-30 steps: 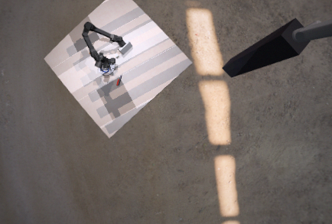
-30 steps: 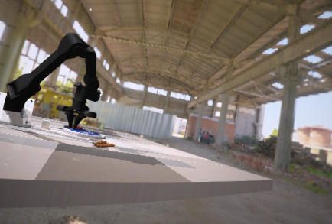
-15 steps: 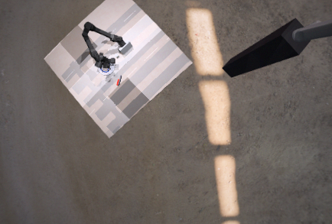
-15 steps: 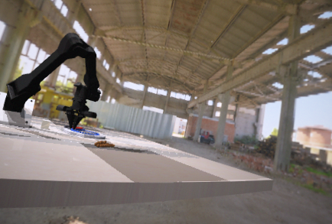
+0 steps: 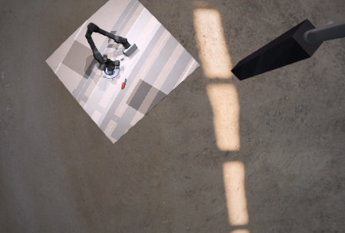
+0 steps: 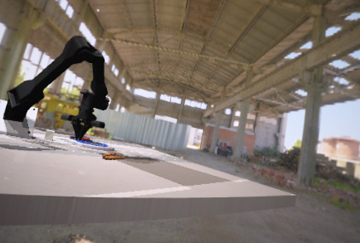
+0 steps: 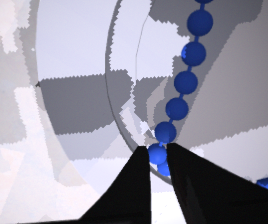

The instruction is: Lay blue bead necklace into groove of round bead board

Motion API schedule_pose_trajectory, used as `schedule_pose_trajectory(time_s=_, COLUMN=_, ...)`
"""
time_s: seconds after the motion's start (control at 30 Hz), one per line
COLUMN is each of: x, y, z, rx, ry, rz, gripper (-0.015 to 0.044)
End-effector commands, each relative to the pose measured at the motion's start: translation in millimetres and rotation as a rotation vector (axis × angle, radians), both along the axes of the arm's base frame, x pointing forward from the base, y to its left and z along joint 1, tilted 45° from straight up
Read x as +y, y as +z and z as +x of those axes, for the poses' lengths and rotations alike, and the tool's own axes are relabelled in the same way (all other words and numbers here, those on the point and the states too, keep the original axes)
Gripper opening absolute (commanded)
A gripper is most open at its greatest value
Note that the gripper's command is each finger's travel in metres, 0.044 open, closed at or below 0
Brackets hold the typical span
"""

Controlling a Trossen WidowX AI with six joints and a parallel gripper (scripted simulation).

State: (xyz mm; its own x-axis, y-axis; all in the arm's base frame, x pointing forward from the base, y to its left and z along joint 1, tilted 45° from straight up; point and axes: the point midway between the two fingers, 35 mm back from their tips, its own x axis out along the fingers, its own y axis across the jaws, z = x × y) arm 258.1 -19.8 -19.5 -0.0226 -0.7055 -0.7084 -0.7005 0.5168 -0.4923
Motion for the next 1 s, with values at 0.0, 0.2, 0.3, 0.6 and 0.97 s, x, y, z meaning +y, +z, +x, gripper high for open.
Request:
schedule_pose_trajectory(time_s=0.0, x=0.1, y=0.2, z=0.0, rx=0.0, ry=-0.001, rz=0.0, gripper=0.0)
schedule_pose_trajectory(time_s=0.2, x=0.1, y=0.2, z=0.0, rx=0.0, ry=-0.001, rz=0.0, gripper=0.0)
schedule_pose_trajectory(time_s=0.3, x=1.6, y=1.7, z=0.0, rx=0.001, ry=0.002, rz=-0.001, gripper=0.0)
schedule_pose_trajectory(time_s=0.6, x=5.6, y=4.2, z=-2.9, rx=0.003, ry=0.007, rz=-0.003, gripper=0.0)
schedule_pose_trajectory(time_s=0.97, x=1.7, y=0.8, z=-3.0, rx=-0.002, ry=0.002, rz=-0.003, gripper=0.0026)
